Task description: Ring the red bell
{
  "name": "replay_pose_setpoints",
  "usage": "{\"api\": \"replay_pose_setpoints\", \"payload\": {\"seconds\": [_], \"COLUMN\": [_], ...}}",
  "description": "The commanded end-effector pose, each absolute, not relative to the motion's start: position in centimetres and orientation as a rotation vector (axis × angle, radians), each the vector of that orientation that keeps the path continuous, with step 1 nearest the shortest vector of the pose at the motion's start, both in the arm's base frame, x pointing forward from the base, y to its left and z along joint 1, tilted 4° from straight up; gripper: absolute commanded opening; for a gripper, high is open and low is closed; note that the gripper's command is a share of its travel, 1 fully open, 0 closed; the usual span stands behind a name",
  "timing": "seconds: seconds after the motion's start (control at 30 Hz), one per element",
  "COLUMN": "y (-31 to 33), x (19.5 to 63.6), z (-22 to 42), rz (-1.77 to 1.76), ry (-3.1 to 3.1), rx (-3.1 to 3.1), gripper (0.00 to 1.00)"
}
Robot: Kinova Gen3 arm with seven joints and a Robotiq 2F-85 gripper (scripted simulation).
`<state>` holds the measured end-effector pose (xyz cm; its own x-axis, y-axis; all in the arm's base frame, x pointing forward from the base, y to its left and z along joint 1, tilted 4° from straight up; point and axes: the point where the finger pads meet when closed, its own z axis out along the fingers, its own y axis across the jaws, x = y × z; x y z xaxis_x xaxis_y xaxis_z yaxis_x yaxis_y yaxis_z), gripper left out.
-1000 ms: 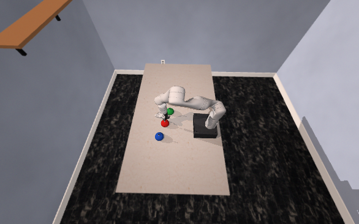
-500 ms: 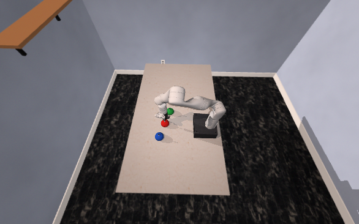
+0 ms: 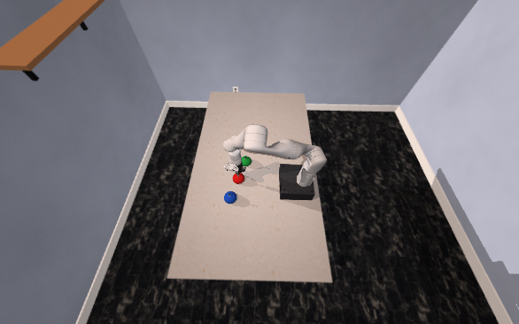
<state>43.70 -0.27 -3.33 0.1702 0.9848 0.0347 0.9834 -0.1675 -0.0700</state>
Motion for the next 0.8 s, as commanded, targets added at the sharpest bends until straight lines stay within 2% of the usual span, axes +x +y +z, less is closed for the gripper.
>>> {"api": "replay_pose_setpoints", "payload": {"seconds": [0.0, 0.77], "y": [-0.27, -0.23], "x": [43.76, 43.7], "z": [-3.32, -4.26], "rz": [0.026, 0.026], "ry": [-1.976, -1.976], "rx": [-2.345, -2.345], "gripper": [0.0, 0.0]}}
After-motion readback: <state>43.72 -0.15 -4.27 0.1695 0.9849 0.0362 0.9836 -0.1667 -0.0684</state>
